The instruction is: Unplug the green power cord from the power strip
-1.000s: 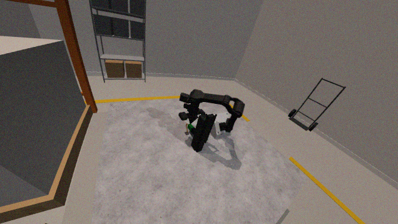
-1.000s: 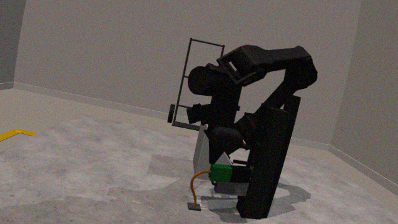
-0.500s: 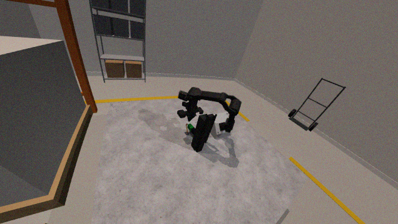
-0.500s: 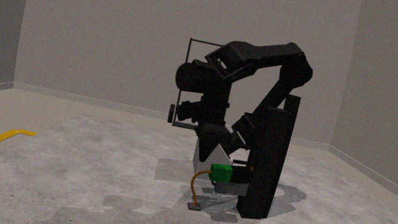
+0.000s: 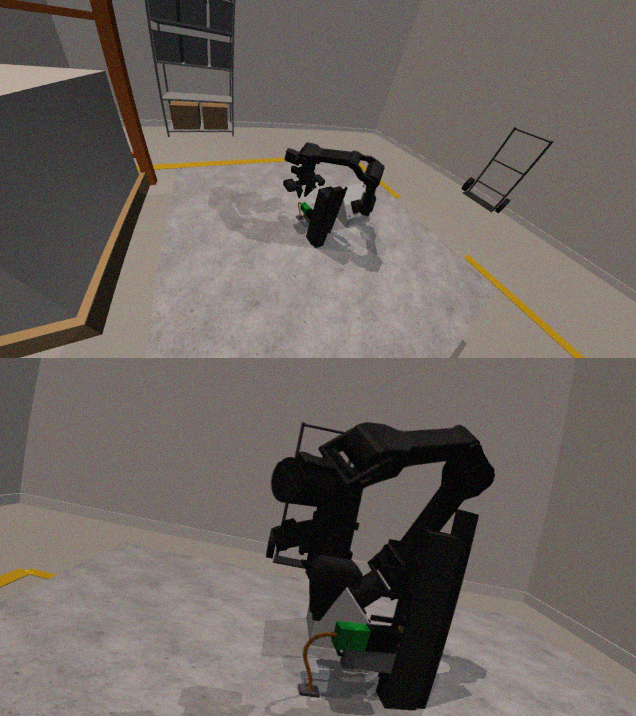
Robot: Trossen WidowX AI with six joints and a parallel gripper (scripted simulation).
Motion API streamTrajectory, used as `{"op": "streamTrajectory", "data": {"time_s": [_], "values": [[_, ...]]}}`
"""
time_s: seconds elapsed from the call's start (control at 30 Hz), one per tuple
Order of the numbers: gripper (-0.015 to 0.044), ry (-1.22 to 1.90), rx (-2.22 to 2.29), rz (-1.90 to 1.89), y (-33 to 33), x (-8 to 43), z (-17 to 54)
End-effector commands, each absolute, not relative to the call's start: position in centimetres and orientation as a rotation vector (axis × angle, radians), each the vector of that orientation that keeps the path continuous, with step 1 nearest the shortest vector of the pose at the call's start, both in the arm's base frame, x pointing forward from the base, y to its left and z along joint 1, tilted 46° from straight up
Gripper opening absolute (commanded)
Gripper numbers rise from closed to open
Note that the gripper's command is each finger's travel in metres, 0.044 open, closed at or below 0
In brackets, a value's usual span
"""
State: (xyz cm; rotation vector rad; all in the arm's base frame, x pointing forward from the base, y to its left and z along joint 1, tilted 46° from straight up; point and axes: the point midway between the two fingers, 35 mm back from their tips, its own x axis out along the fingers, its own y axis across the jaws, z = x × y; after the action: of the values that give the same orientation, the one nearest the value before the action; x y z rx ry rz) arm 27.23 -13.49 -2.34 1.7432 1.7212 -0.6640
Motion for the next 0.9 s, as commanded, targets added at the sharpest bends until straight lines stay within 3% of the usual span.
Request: {"op": "streamTrajectory", "data": {"time_s": [0.0, 0.87], "values": [[0.016, 1.723, 1.746, -0.666, -13.4, 27.2, -2.3], [0.016, 1.727, 1.745, -0.664, -12.5, 27.1, -0.3]]}}
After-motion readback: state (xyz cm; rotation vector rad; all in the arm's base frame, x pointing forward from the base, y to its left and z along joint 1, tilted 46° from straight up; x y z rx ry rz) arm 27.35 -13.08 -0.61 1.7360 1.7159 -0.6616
